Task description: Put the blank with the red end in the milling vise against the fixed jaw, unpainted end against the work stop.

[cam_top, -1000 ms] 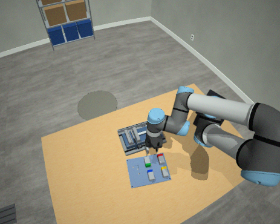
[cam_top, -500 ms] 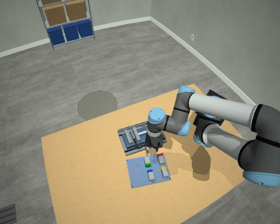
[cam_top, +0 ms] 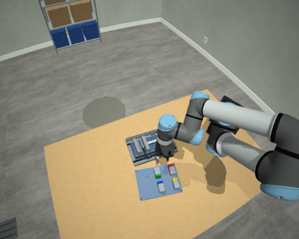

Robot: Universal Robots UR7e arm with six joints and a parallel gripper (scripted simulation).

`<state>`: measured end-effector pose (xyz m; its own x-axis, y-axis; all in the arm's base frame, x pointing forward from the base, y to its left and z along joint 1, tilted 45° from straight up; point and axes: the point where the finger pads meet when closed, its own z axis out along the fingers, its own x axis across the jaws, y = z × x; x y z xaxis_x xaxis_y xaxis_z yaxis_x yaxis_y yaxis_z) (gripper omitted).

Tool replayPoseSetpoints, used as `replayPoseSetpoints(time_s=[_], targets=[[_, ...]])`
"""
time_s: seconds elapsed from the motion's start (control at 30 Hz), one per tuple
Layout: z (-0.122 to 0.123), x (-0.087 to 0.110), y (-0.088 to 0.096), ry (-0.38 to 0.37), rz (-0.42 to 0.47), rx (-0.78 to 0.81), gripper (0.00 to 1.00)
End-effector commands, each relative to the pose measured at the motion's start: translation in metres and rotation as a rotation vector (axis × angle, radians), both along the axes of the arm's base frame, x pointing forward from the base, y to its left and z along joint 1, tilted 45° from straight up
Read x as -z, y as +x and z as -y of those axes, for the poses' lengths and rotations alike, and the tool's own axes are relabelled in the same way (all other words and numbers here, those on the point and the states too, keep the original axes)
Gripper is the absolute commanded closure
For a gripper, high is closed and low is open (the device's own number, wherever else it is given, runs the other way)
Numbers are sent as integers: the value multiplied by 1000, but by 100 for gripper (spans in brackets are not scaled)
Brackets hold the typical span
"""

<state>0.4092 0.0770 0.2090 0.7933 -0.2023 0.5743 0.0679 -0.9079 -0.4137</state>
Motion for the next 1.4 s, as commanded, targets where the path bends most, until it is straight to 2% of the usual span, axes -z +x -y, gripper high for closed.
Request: replayPoseSetpoints(time_s=[0.0, 0.7, 0.87, 1.37], targets=[[1, -2, 0, -1, 2, 0, 0], [3, -4, -2, -1, 2, 0, 0], [20, 5, -7, -1, 2, 0, 0], [18, 4, -6, -1, 2, 0, 0]])
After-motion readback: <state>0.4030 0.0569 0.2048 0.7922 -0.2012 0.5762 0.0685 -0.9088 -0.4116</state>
